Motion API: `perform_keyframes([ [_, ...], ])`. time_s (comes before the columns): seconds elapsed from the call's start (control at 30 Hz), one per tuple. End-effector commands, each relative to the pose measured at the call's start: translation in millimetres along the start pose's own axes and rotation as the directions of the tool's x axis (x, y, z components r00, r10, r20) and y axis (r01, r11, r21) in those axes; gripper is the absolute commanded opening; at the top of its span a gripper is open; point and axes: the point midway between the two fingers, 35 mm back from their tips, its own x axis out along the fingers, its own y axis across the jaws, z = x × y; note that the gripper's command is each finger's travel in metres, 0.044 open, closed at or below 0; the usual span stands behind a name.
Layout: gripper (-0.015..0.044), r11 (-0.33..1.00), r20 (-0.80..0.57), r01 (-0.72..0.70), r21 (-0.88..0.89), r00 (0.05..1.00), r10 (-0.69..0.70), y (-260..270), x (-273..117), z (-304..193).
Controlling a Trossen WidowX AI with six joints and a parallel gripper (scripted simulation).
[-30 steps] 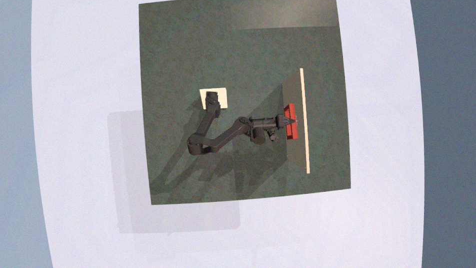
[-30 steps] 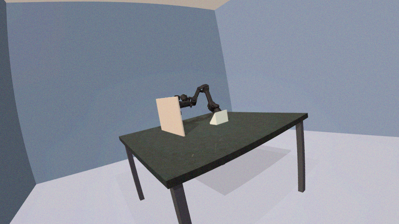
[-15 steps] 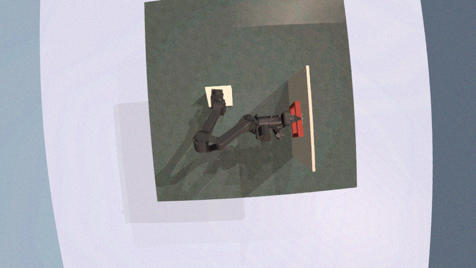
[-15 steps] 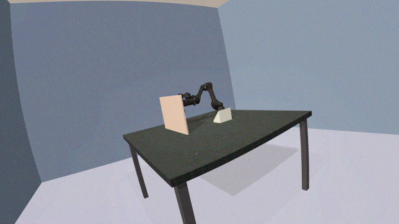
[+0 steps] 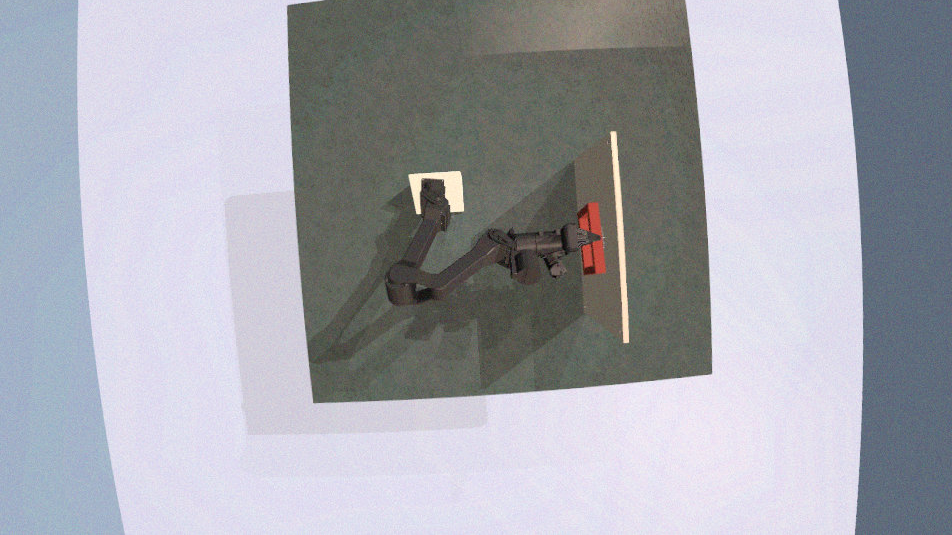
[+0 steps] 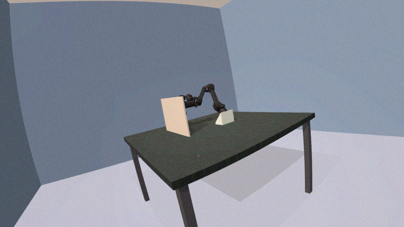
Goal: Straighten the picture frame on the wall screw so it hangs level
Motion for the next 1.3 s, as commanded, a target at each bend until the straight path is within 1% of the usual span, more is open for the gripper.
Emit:
perform_keyframes([
  [0.0, 0.026, 1.0, 0.004, 0.005, 0.003, 1.0, -0.005, -1.2, 0.3, 0.9],
  [0.67, 0.026, 1.0, 0.004, 0.005, 0.003, 1.0, -0.005, -1.6, 0.3, 1.2],
  [0.9, 0.0076, 1.0, 0.004, 0.005, 0.003, 1.0, -0.005, -1.6, 0.3, 1.2],
  [1.1, 0.0036, 1.0, 0.004, 0.005, 0.003, 1.0, -0.005, -1.6, 0.3, 1.2],
  [1.13, 0.001, 1.0, 0.004, 0.005, 0.003, 1.0, -0.005, -1.6, 0.3, 1.2],
  [1.17, 0.0, 1.0, 0.004, 0.005, 0.003, 1.0, -0.005, -1.6, 0.3, 1.2],
  [1.27, 0.0, 1.0, 0.004, 0.005, 0.003, 1.0, -0.005, -1.6, 0.3, 1.2],
])
